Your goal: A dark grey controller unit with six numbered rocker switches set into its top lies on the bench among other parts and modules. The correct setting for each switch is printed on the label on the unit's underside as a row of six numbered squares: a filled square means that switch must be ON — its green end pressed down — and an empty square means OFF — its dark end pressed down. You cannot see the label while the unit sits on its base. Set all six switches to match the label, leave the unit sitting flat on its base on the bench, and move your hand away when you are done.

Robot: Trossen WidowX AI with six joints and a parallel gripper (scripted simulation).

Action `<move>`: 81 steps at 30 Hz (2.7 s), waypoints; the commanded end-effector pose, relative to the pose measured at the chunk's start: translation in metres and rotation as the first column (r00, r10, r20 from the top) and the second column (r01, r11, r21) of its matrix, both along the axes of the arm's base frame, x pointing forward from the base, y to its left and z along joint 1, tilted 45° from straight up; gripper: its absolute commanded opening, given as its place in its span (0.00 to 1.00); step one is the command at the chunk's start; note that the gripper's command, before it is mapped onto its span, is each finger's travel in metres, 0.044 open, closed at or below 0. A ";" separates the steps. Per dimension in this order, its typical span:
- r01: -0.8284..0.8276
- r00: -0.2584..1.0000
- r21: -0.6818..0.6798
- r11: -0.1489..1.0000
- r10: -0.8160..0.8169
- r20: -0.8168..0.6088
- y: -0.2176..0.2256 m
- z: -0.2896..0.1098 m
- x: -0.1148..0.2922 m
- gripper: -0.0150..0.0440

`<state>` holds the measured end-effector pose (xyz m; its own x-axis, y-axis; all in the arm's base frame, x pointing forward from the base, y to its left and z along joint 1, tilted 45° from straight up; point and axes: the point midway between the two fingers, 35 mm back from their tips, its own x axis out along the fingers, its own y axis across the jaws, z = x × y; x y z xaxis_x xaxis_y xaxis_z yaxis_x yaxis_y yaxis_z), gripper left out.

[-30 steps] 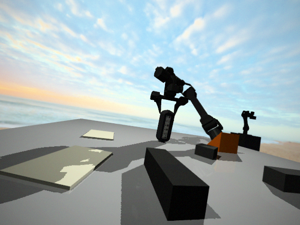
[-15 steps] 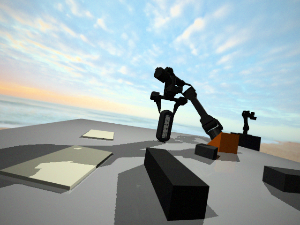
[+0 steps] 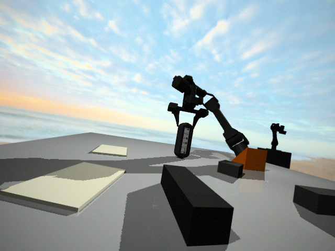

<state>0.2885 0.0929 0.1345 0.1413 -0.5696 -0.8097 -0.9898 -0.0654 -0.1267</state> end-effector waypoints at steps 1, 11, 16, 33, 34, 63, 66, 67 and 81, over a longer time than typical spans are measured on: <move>0.009 1.000 -0.026 1.000 -0.009 0.002 -0.008 0.003 0.002 0.83; 0.012 1.000 -0.048 0.999 -0.012 0.003 -0.015 0.007 0.001 0.83; 0.013 1.000 -0.060 0.998 -0.013 0.004 -0.018 0.009 0.001 0.83; 0.019 1.000 -0.099 0.995 -0.018 0.007 -0.029 0.016 0.001 0.83; 0.019 1.000 -0.102 0.995 -0.018 0.007 -0.029 0.016 0.001 0.83; 0.026 1.000 -0.154 0.988 -0.024 0.012 -0.049 0.025 0.001 0.83; 0.026 1.000 -0.154 0.988 -0.024 0.012 -0.052 0.026 0.001 0.83; 0.026 1.000 -0.154 0.988 -0.024 0.012 -0.052 0.027 0.001 0.83; 0.026 1.000 -0.155 0.988 -0.024 0.012 -0.063 0.030 0.001 0.83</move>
<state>0.2906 0.0354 0.1674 0.1445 -0.6851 -0.7140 -0.9882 -0.0625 -0.1399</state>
